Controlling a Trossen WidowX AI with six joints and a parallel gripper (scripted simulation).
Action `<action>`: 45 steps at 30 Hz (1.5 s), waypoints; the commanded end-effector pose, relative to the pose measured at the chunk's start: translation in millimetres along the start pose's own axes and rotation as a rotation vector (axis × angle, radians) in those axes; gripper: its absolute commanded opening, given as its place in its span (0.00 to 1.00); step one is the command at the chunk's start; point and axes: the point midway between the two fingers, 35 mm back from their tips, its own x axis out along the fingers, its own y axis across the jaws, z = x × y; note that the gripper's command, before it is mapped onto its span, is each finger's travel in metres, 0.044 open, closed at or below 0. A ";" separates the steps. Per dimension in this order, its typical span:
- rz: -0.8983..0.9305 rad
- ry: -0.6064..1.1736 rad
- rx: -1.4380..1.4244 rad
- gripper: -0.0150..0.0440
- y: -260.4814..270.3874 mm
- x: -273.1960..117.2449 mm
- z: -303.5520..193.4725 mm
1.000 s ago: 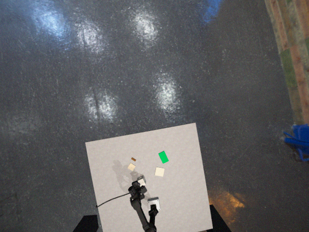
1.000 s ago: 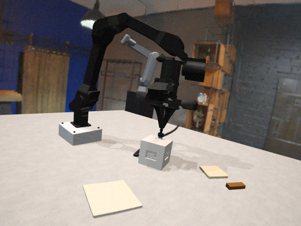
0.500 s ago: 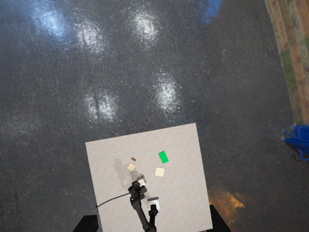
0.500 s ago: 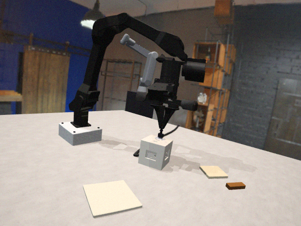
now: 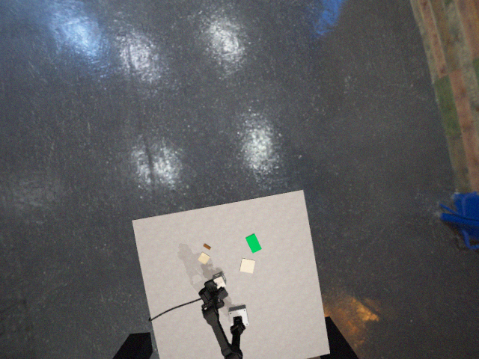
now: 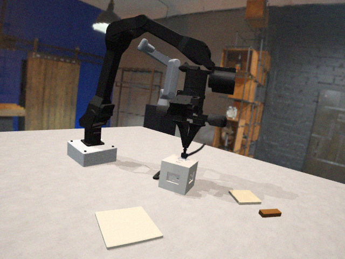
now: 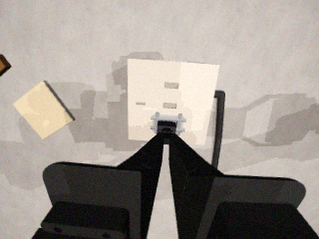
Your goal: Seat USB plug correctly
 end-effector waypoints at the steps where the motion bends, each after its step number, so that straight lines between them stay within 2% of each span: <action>1: -0.005 -0.004 -0.006 0.25 -1.2 2.8 0.4; 45: -0.005 -0.004 -0.006 0.25 -1.3 6.8 0.3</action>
